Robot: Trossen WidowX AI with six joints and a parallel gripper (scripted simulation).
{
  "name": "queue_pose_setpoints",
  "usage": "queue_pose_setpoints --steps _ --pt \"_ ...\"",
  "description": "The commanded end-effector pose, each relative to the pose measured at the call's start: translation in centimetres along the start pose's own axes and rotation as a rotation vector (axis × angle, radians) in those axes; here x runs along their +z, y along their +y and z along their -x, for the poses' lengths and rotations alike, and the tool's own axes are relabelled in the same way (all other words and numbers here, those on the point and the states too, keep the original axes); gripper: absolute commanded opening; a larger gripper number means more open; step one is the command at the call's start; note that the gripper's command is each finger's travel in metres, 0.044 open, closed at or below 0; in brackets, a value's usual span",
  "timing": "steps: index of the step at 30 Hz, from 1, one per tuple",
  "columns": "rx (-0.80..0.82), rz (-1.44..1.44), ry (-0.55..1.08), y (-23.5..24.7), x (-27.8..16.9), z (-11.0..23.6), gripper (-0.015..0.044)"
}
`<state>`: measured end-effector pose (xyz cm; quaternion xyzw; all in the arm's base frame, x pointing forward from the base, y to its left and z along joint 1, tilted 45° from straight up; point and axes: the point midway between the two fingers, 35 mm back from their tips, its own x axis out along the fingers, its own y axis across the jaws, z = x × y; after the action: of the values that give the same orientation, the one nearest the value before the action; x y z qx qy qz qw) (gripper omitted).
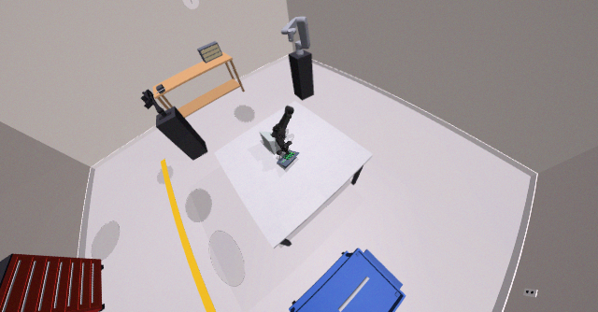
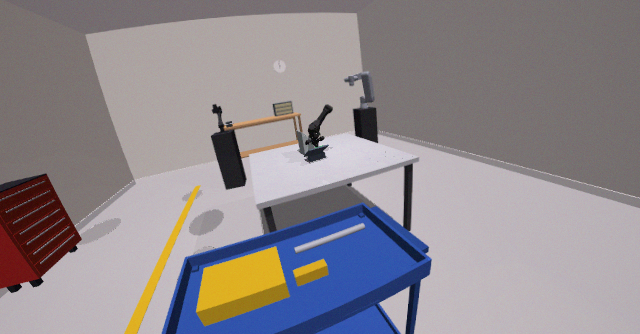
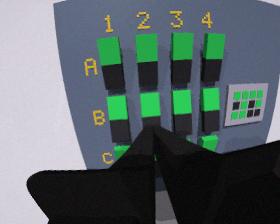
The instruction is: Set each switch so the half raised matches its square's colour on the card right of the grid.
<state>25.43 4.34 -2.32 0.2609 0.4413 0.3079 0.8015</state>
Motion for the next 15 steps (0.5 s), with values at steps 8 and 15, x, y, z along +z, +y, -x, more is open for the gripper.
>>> queue_pose_setpoints --steps 8,15 --pt "-0.006 -0.004 0.002 -0.08 -0.08 -0.15 0.0000" --pt "-0.006 -0.004 0.002 -0.08 -0.08 -0.25 0.0000"
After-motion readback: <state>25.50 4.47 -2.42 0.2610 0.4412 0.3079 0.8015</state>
